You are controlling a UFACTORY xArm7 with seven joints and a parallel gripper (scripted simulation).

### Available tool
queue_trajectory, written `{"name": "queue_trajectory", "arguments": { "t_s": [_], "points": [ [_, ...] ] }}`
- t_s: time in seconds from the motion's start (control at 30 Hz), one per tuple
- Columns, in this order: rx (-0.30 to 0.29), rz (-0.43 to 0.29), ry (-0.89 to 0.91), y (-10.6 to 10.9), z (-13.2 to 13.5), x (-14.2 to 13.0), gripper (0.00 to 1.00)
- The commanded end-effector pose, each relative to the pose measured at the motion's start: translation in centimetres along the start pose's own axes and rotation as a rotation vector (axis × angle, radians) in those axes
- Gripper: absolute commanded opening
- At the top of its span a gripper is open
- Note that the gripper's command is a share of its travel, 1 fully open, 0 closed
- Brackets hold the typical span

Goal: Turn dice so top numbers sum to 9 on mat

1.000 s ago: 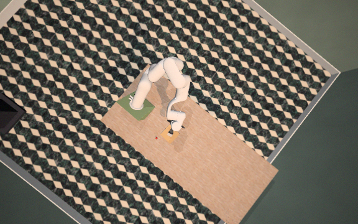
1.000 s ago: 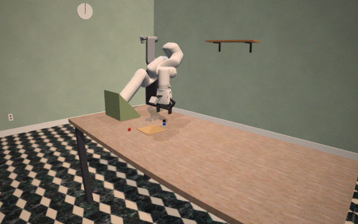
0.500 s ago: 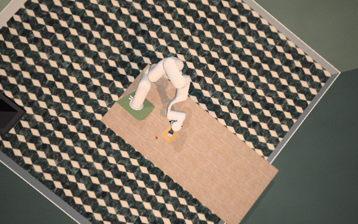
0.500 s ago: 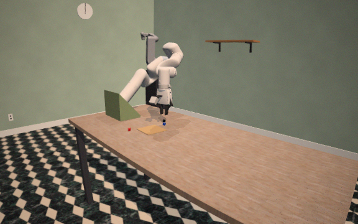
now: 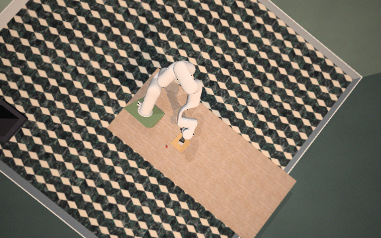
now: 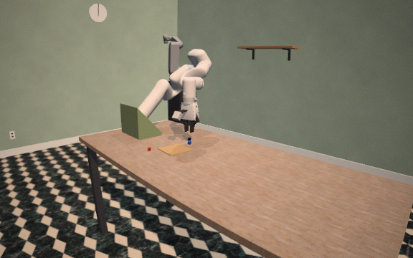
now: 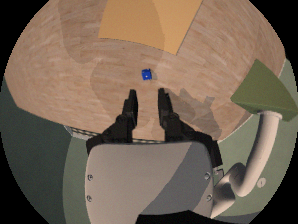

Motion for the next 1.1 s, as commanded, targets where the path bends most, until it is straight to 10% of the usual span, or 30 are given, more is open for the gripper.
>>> {"name": "queue_trajectory", "arguments": {
  "t_s": [0.0, 1.07],
  "points": [
    [0.004, 0.002, 0.000, 0.2, -0.1, 0.1, 0.31],
    [0.004, 0.001, 0.000, -1.7, -0.1, 0.1, 0.31]
  ]
}}
Point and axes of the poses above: the point where the finger pads meet when closed, its own y axis back along the fingers, its own z axis across the jaws, x = y × z, the point moved 9 cm from there along y, back along the fingers, and after that the axes turned 4 degrees about -y, right-handed, at the moved point
